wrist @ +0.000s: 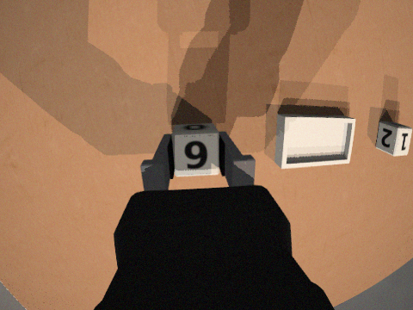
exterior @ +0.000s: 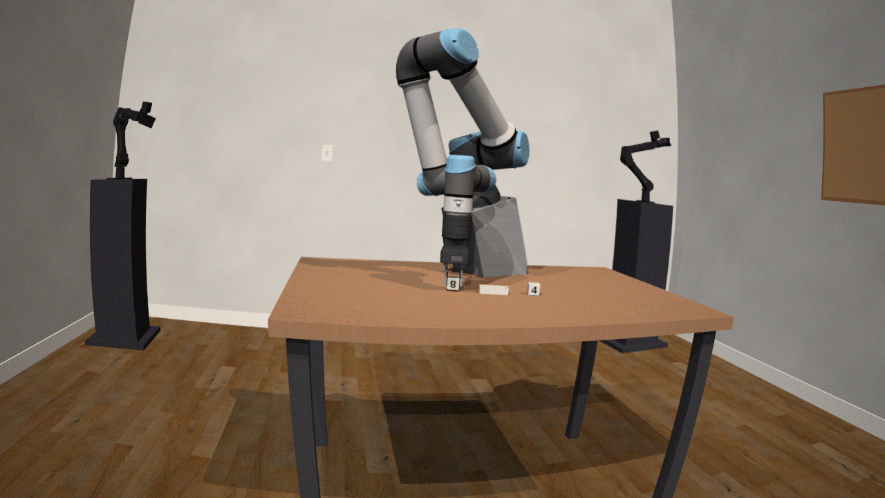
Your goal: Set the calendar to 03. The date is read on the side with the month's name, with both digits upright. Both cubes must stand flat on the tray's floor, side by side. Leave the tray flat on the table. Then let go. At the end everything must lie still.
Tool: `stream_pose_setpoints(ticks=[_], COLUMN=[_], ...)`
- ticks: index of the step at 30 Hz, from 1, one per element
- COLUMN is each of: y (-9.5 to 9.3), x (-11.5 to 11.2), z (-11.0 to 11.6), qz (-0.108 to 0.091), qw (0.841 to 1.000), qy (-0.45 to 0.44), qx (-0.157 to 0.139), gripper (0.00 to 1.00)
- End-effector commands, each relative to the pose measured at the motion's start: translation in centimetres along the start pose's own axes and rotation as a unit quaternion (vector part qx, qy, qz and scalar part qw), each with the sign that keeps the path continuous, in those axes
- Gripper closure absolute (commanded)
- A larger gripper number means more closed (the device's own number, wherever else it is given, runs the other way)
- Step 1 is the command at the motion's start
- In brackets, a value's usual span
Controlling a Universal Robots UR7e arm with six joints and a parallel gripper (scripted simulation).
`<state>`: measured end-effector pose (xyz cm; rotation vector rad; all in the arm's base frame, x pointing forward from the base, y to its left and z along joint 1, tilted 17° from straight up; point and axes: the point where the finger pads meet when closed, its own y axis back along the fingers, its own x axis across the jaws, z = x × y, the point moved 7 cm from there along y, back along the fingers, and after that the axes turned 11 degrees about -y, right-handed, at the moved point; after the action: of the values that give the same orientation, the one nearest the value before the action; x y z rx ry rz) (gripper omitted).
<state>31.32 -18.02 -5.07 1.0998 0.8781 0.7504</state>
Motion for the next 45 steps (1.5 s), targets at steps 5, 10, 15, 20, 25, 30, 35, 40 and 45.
stream_pose_setpoints(ticks=[5,10,15,20,25,30,35,40,45], y=[-0.05,-0.2,-0.35,-0.39,-0.39,-0.38,-0.38,-0.38,-0.38], x=[-0.06,-0.08,-0.08,-0.05,-0.07,-0.07,-0.07,-0.07,-0.07], z=[0.16,0.2,0.19,0.14,0.18,0.18,0.18,0.18,0.18], qz=[0.0,0.0,0.0,0.0,0.0,0.0,0.0,0.0,0.0], qw=[1.0,1.0,1.0,1.0,1.0,1.0,1.0,1.0,1.0], qy=[0.0,0.0,0.0,0.0,0.0,0.0,0.0,0.0,0.0], qx=[-0.002,-0.002,-0.002,-0.002,-0.002,-0.002,-0.002,-0.002,-0.002], gripper=[0.4,0.4,0.4,0.4,0.4,0.4,0.4,0.4,0.4])
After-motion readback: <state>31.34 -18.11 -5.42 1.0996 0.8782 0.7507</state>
